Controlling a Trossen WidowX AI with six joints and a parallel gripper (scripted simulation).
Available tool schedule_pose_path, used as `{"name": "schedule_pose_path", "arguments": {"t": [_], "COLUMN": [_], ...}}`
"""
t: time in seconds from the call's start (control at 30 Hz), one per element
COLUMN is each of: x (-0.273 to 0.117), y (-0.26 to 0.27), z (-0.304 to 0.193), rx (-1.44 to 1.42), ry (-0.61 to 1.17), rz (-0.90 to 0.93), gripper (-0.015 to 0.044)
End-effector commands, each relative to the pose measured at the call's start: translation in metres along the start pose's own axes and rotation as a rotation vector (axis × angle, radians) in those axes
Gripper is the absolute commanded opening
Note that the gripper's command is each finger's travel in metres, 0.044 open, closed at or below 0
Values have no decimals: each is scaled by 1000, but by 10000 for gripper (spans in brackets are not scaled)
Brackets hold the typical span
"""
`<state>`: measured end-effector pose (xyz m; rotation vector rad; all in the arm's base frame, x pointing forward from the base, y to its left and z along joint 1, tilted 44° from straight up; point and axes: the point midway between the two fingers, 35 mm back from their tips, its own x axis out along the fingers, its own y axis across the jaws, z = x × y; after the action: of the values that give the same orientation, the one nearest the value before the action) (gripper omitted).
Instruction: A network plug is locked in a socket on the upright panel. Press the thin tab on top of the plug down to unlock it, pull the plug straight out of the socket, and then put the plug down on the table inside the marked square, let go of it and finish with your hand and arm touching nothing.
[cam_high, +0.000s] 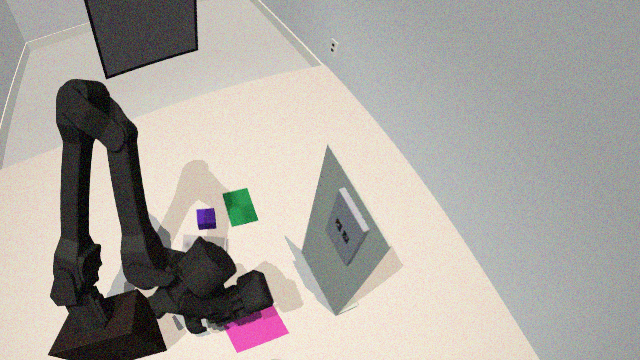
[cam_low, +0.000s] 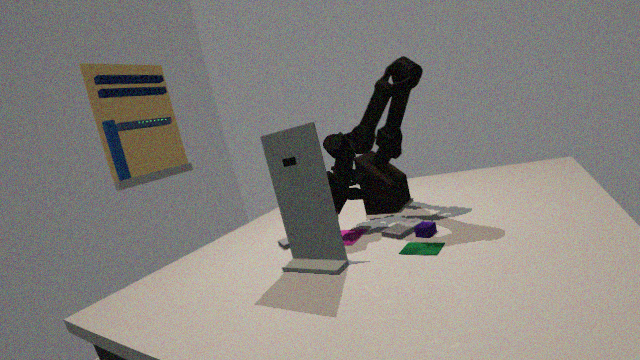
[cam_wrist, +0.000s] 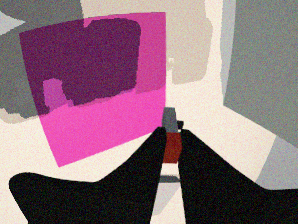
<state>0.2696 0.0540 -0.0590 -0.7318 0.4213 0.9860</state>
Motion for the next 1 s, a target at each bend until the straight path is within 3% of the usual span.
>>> {"name": "schedule_pose_path", "arguments": {"t": [0.0, 0.97], "x": [3, 24], "y": [3, 16], "z": [-1, -1], "rx": [6, 6], "ry": [2, 3], "rz": [6, 8], "gripper": [0, 0]}}
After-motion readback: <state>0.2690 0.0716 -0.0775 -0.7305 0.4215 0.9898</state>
